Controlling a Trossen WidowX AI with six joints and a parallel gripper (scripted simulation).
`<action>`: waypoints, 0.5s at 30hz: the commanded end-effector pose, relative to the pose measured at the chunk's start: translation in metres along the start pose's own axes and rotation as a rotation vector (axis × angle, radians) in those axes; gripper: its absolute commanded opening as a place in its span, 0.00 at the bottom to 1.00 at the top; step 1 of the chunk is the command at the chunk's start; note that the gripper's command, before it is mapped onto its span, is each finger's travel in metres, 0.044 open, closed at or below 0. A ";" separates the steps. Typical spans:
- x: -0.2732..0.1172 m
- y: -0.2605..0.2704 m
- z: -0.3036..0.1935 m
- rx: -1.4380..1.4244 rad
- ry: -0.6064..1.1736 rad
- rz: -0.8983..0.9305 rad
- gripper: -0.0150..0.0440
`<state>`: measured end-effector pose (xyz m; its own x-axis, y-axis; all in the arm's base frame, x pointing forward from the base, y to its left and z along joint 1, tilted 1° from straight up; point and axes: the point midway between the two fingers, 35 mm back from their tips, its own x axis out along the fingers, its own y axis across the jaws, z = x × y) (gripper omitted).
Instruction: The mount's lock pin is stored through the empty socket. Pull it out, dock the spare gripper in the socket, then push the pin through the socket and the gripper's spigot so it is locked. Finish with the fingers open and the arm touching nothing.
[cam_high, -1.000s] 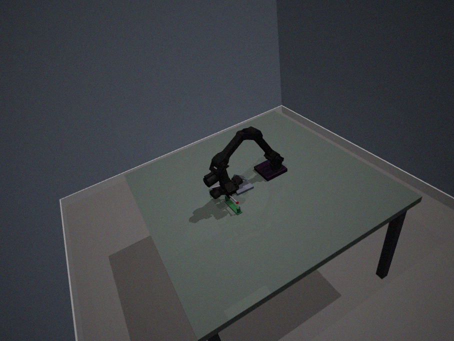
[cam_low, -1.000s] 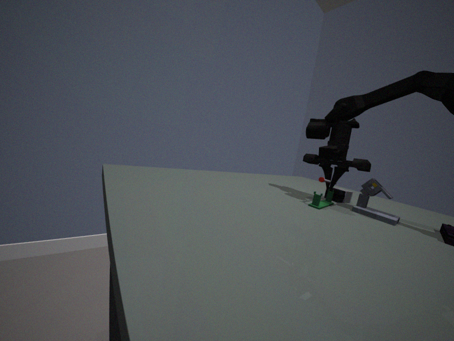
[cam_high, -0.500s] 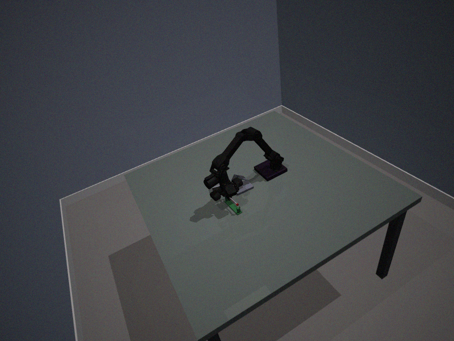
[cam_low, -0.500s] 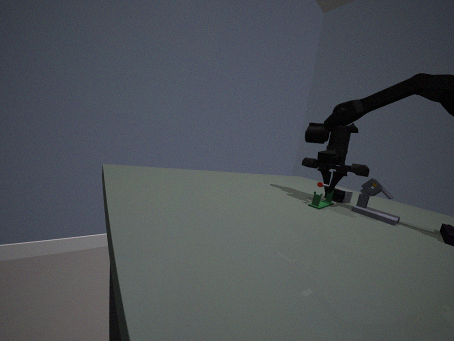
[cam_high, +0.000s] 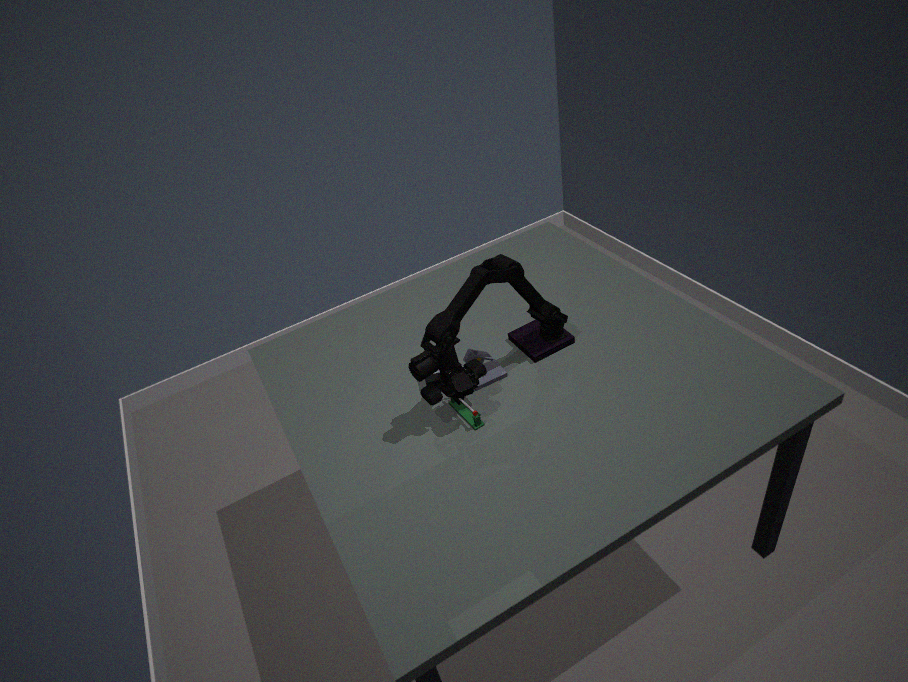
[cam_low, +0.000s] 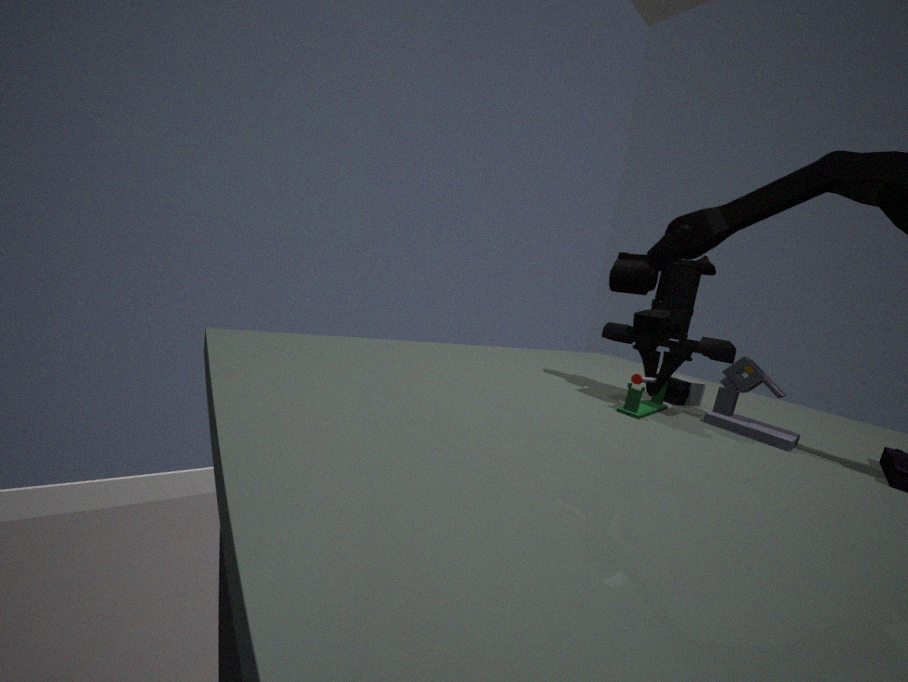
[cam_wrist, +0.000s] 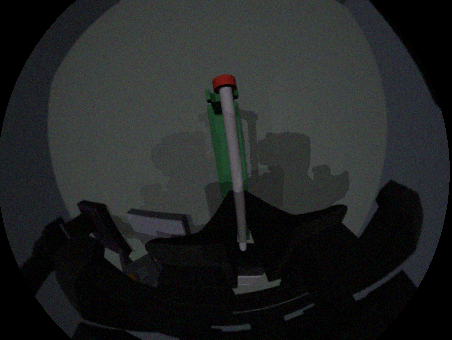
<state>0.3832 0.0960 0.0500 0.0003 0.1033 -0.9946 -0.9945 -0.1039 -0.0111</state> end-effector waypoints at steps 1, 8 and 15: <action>0.006 0.001 -0.001 -0.005 0.000 0.001 0.25; 0.002 0.000 0.000 0.000 0.000 -0.002 0.25; 0.002 0.000 0.000 0.000 0.000 -0.002 0.43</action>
<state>0.3828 0.0960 0.0471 -0.0002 0.1032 -0.9947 -0.9945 -0.1042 -0.0106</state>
